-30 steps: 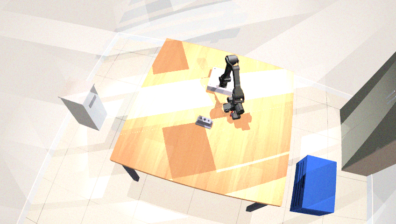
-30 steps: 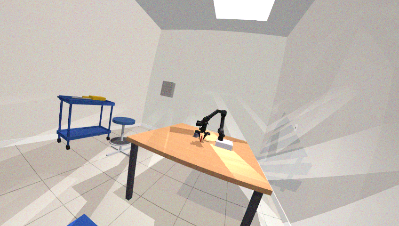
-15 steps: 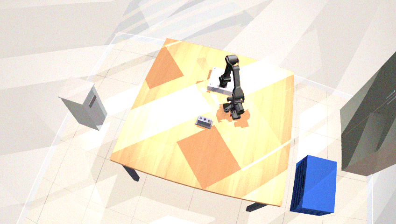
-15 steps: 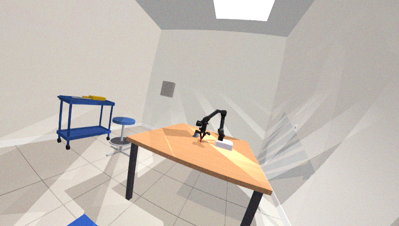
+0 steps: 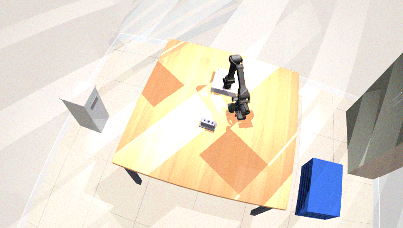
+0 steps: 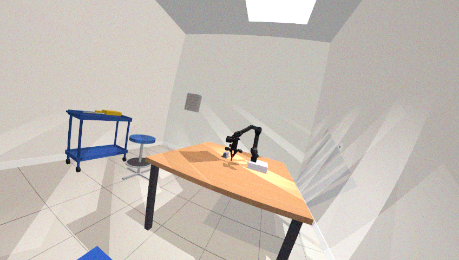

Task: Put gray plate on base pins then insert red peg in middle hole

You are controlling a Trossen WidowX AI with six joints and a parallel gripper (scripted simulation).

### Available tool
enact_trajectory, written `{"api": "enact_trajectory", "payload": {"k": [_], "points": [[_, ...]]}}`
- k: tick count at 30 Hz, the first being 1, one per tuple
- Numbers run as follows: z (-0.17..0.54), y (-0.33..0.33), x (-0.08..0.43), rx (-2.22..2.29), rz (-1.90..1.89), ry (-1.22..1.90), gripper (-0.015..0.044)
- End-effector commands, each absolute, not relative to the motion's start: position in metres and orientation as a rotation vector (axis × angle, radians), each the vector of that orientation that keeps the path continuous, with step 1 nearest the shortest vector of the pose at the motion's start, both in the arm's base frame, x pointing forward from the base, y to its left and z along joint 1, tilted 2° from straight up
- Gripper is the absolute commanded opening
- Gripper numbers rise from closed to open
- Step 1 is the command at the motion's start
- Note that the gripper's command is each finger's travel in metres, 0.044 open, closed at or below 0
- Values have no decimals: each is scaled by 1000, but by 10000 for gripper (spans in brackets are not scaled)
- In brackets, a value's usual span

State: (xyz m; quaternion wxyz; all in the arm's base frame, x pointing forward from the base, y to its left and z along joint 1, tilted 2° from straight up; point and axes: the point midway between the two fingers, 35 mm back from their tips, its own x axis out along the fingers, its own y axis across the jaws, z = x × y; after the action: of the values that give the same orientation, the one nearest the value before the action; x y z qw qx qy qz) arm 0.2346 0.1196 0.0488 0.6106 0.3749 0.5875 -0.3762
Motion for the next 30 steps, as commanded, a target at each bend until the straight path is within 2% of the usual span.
{"api": "enact_trajectory", "payload": {"k": [1, 13, 30], "points": [[64, 121, 237, 880, -860, 1345, 0], [103, 122, 236, 880, -859, 1345, 0], [93, 95, 263, 877, -882, 1335, 0]]}}
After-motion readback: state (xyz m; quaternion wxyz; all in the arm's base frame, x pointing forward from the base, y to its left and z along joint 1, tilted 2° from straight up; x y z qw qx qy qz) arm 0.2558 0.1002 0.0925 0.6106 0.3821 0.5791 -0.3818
